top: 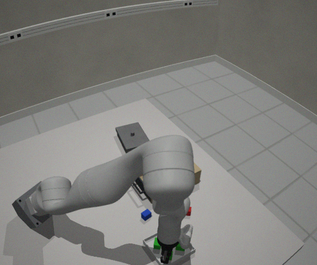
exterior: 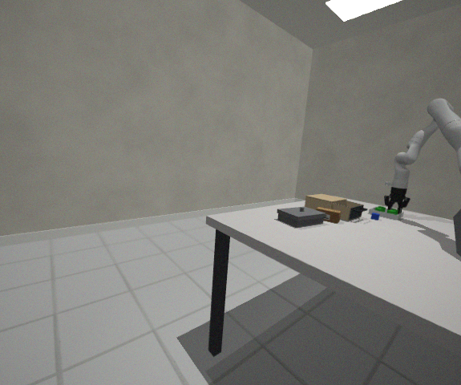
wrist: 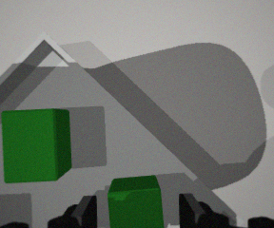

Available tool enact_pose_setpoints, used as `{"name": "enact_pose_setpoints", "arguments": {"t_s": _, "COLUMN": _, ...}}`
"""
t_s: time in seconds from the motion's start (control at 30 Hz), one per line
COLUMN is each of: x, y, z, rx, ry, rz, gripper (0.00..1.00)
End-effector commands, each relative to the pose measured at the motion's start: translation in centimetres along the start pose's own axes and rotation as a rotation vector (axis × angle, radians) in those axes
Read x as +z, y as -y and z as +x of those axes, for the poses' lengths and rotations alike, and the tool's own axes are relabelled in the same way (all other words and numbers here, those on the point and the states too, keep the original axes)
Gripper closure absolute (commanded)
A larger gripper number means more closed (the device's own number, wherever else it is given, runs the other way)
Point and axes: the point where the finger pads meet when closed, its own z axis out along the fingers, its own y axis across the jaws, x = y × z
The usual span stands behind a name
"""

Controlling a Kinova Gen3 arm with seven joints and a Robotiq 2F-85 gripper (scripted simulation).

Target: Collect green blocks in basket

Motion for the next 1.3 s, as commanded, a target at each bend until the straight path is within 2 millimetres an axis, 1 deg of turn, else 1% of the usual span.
{"name": "enact_pose_setpoints", "arguments": {"t_s": 0.0, "x": 0.1, "y": 0.0, "z": 0.1, "rx": 0.0, "ry": -0.002, "rz": 0.001, "gripper": 0.43}}
{"name": "enact_pose_setpoints", "arguments": {"t_s": 0.77, "x": 0.0, "y": 0.0, "z": 0.1, "rx": 0.001, "ry": -0.004, "rz": 0.001, "gripper": 0.43}}
{"name": "enact_pose_setpoints", "arguments": {"t_s": 1.13, "x": -1.0, "y": -0.1, "z": 0.0, "rx": -0.003, "ry": 0.0, "rz": 0.001, "gripper": 0.43}}
{"name": "enact_pose_setpoints", "arguments": {"t_s": 1.17, "x": -1.2, "y": -0.1, "z": 0.3, "rx": 0.002, "ry": -0.007, "rz": 0.002, "gripper": 0.43}}
{"name": "enact_pose_setpoints", "arguments": {"t_s": 1.27, "x": -1.8, "y": -0.1, "z": 0.0, "rx": -0.003, "ry": 0.0, "rz": 0.001, "gripper": 0.43}}
